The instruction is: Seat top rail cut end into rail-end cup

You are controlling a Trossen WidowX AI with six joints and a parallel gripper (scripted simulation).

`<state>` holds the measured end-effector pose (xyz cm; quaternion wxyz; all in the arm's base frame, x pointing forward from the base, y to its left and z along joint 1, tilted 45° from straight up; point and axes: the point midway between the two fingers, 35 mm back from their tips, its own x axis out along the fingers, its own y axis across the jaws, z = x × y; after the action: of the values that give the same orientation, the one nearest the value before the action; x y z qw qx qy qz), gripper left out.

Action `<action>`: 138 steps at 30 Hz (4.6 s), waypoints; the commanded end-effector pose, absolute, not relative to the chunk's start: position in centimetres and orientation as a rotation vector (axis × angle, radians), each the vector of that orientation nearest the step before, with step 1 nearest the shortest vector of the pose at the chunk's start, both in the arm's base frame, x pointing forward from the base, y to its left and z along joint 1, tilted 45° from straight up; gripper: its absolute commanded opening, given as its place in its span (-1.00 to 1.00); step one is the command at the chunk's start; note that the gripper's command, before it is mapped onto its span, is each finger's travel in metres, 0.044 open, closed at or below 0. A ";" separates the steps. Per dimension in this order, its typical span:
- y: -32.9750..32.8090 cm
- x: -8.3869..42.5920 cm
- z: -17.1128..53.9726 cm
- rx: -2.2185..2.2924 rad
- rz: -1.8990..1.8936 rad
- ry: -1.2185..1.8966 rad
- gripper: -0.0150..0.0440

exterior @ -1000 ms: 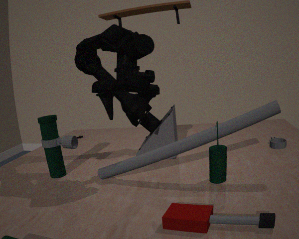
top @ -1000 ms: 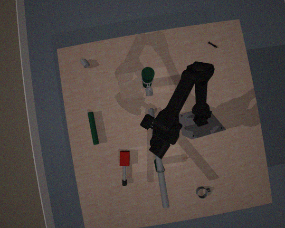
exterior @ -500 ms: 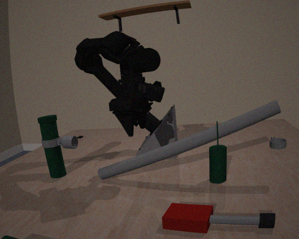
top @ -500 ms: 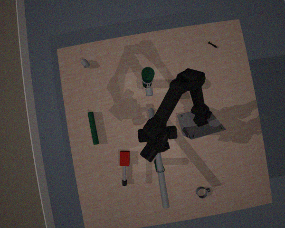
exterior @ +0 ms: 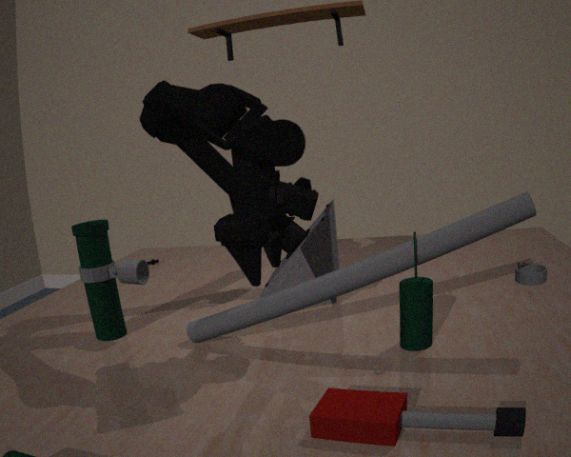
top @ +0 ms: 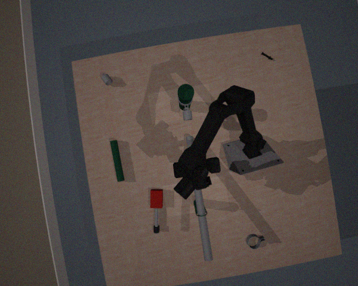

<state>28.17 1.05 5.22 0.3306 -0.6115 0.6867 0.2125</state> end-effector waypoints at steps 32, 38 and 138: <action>-3.0 28.1 1.2 -1.608 0.554 1.797 1.00; -3.7 28.0 0.6 -1.609 0.553 1.798 1.00; -3.8 27.5 8.5 -1.733 0.364 1.993 -0.49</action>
<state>27.41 -3.43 7.83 0.2324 -0.6295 0.7286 0.1372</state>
